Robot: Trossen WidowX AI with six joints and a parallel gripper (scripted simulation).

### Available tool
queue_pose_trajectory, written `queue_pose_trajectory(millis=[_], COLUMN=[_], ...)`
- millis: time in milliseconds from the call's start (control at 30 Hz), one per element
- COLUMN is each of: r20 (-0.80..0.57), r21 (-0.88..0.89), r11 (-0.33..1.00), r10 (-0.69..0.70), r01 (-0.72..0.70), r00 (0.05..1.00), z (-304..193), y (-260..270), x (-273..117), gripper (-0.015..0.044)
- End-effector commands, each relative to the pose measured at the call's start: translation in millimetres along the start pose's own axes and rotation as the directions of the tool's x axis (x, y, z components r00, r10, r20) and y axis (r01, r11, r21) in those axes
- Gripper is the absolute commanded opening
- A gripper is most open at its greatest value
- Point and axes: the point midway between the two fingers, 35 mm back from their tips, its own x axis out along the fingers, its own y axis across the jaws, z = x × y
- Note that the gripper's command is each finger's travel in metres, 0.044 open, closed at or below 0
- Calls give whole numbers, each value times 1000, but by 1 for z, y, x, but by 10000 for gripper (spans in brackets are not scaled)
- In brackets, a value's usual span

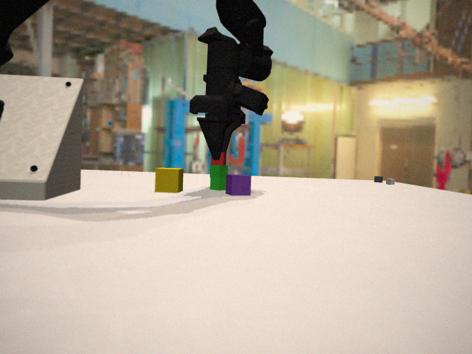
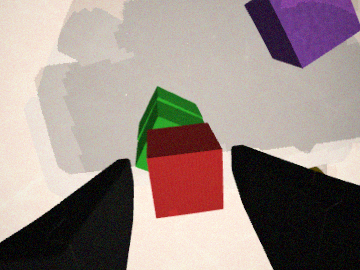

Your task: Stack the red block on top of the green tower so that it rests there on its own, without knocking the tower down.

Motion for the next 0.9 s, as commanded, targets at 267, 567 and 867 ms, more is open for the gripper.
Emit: queue_pose_trajectory(millis=[267, 567, 867], r20=[2, 2, 2], r21=[0, 0, 0], r11=[1000, 1000, 1000], r10=[1, 1, 1], r01=[-1, -1, -1], r00=[1000, 1000, 1000], z=[0, 0, 0], y=[0, 0, 0], x=[0, 0, 0], gripper=[440, 440, 440])
